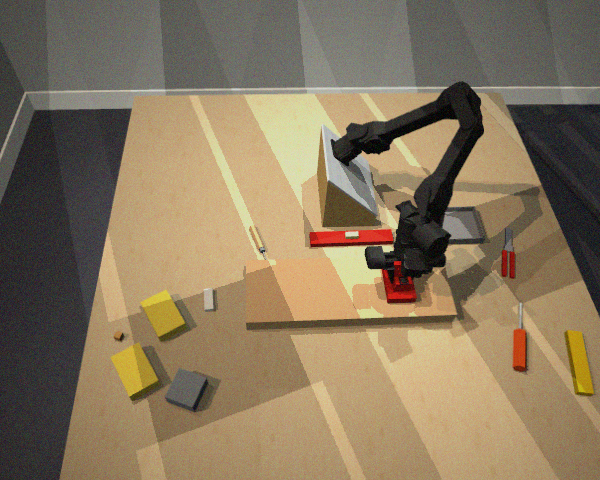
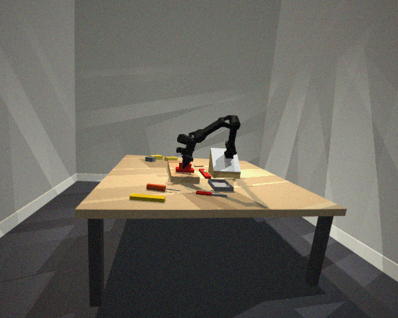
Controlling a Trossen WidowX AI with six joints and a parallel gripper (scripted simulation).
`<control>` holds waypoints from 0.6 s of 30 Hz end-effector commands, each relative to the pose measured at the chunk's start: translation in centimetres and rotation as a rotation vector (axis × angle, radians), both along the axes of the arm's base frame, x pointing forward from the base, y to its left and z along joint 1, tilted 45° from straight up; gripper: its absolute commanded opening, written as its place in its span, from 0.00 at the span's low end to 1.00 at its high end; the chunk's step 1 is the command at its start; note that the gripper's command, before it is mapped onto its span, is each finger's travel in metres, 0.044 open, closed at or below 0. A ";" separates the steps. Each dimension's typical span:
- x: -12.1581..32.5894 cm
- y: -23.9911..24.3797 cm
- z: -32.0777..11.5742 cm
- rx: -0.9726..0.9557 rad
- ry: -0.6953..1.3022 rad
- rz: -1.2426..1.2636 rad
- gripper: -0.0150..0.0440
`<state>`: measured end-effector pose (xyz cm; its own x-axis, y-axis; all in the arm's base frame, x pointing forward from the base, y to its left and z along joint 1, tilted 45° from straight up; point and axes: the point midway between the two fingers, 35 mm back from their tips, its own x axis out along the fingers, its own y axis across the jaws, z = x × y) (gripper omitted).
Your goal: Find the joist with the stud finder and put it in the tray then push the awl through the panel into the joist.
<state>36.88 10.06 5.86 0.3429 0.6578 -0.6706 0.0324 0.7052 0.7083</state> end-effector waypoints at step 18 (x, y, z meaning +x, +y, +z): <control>-0.4 -5.1 -5.3 -0.002 0.004 0.002 0.25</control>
<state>36.64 5.81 1.55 0.3415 0.6561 -0.6730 0.0334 0.7071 0.7063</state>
